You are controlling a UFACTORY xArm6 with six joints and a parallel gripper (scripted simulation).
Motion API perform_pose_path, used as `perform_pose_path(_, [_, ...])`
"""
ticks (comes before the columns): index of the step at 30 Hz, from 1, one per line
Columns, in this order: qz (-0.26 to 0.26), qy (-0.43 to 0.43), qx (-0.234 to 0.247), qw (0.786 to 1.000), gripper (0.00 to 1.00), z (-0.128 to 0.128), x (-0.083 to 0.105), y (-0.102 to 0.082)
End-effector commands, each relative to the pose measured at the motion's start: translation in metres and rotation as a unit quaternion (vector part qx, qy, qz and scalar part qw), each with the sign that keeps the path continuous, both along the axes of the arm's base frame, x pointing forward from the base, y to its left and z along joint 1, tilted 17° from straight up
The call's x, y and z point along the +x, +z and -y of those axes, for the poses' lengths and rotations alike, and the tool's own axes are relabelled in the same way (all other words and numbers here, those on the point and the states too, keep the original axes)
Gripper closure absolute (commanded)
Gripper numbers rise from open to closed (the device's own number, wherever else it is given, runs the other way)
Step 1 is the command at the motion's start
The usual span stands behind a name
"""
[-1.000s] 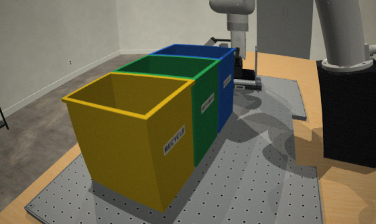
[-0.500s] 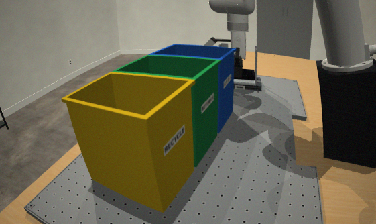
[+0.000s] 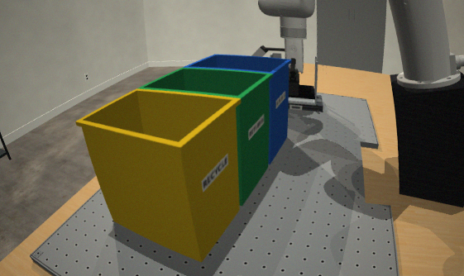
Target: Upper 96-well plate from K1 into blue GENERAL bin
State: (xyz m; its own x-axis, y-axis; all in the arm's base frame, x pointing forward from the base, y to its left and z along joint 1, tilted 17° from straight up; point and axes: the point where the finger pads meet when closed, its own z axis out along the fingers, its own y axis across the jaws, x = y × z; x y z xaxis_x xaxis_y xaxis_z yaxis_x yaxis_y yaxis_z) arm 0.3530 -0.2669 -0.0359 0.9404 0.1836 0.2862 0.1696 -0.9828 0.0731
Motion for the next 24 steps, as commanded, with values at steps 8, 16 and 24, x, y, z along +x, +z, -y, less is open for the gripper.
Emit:
perform_pose_path(8, [0.001,0.000,-0.001,1.000,1.00,0.001,-0.001,0.007])
perform_pose_path(16, [0.001,0.000,-0.001,1.000,1.00,0.001,-0.003,0.012])
perform_pose_path(24, [0.001,0.000,-0.001,1.000,1.00,0.001,-0.004,0.016])
